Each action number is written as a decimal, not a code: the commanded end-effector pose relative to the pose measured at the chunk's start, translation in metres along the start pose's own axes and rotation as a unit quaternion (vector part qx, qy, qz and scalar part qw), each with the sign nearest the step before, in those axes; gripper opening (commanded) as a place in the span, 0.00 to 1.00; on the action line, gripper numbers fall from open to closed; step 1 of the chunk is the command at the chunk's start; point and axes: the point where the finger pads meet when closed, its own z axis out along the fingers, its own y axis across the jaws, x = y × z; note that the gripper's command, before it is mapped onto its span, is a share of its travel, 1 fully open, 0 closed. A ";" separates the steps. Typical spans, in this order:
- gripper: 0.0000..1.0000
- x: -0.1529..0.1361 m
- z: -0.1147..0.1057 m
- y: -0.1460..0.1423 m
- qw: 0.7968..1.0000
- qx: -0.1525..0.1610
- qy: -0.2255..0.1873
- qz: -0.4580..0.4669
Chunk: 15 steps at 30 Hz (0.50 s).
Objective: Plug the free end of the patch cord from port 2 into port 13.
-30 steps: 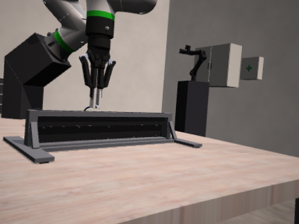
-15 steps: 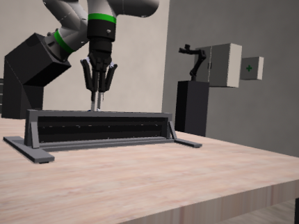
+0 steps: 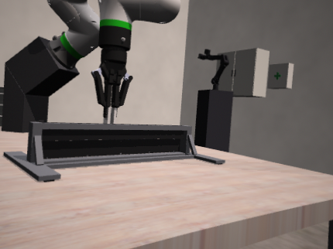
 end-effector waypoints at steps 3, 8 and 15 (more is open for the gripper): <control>0.00 0.002 0.002 0.000 1.000 0.000 0.000 0.000; 0.00 0.003 0.003 0.000 1.000 0.000 0.000 0.000; 0.00 0.003 0.003 0.000 1.000 0.000 0.000 0.000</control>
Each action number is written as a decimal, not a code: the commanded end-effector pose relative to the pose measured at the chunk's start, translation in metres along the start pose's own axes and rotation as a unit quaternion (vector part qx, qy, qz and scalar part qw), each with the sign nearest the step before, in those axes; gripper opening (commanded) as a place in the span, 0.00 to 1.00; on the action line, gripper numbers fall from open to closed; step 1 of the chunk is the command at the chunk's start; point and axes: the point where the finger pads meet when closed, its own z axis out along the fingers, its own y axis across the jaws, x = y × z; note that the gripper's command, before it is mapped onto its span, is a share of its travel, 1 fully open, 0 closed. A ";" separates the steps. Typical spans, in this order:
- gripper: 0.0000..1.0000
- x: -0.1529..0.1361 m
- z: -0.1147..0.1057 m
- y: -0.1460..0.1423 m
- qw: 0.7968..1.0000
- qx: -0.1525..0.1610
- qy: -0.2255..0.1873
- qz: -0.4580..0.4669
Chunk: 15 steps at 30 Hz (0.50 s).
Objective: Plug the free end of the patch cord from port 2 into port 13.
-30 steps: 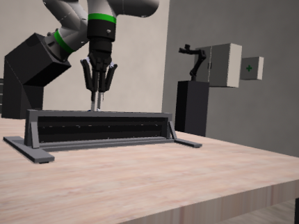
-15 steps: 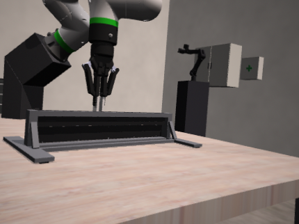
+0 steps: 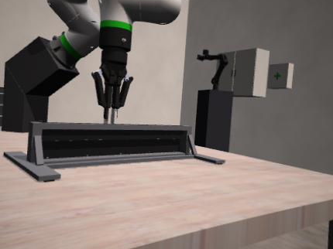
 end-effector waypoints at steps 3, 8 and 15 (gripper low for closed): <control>0.00 0.000 0.000 0.000 1.000 0.000 0.000 0.000; 0.00 0.000 0.000 0.000 1.000 0.000 0.000 0.000; 0.00 0.005 0.000 0.000 1.000 0.000 0.000 0.000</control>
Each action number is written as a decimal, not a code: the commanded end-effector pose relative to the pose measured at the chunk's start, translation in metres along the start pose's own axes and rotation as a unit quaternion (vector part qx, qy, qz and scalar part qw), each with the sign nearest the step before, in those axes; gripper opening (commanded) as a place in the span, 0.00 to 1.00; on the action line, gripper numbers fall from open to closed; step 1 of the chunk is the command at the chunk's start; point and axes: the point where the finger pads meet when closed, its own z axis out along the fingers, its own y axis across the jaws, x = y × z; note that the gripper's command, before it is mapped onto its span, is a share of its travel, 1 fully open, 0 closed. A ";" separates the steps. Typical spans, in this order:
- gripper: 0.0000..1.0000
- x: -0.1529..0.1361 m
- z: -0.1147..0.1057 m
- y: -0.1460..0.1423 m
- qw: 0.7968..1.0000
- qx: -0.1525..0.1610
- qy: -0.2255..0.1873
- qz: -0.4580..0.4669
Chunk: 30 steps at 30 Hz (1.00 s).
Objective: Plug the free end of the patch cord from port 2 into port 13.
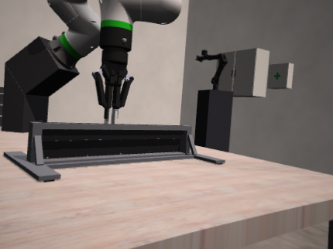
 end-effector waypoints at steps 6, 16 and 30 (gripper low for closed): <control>0.00 0.007 0.000 0.000 1.000 0.000 0.000 0.000; 0.00 0.021 0.000 0.000 1.000 0.000 0.000 0.000; 0.00 0.023 0.000 0.000 1.000 0.000 0.000 0.000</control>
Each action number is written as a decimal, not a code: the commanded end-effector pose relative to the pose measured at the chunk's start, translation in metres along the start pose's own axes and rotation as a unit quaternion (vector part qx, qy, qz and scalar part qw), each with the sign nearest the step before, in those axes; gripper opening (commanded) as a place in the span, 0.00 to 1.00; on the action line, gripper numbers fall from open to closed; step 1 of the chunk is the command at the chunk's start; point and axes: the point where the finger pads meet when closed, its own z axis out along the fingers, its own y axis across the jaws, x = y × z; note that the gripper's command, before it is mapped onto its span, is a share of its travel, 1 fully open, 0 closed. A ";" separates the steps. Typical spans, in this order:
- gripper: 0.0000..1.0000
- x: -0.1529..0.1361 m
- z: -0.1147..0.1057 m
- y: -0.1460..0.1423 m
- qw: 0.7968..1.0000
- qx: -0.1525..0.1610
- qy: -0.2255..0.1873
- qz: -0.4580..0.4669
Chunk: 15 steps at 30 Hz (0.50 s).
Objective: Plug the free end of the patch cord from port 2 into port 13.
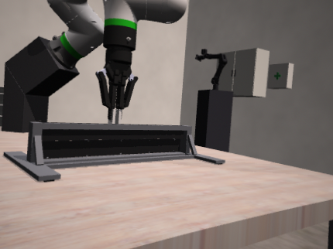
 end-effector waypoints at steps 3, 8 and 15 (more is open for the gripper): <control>0.00 0.000 0.000 0.000 1.000 0.000 0.000 0.000; 0.00 0.000 0.000 0.000 1.000 0.000 0.000 0.000; 0.00 0.002 0.000 0.000 1.000 0.000 0.000 0.000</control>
